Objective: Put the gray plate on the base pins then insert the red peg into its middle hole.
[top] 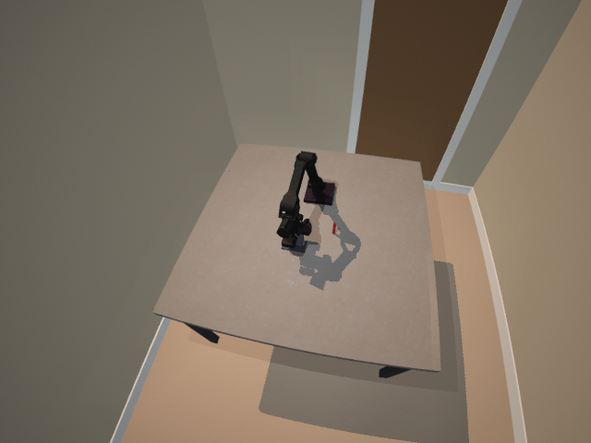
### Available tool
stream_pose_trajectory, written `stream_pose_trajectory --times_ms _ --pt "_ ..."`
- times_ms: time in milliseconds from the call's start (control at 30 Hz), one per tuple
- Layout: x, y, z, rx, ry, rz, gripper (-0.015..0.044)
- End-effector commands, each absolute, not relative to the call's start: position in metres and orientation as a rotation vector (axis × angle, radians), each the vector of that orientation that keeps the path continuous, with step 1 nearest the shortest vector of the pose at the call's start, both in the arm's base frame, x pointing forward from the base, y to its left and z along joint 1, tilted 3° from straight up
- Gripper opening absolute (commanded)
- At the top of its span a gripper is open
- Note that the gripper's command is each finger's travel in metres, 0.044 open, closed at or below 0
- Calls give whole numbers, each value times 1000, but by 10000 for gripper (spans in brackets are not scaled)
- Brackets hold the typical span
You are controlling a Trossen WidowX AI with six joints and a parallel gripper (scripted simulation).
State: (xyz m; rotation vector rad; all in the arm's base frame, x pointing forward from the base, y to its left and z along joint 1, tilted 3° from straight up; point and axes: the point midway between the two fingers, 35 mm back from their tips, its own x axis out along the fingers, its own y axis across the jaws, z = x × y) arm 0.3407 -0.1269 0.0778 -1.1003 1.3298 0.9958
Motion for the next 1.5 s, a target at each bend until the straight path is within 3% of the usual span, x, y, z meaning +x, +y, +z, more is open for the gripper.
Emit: stream_pose_trajectory --times_ms 0,867,1400,1467 --pt "339 -127 70 -1101 1335 1006 0" --pt "340 -128 51 -1098 1332 1000 0" --pt "340 -128 51 -1098 1332 1000 420" --pt "340 -128 51 -1098 1332 1000 440"
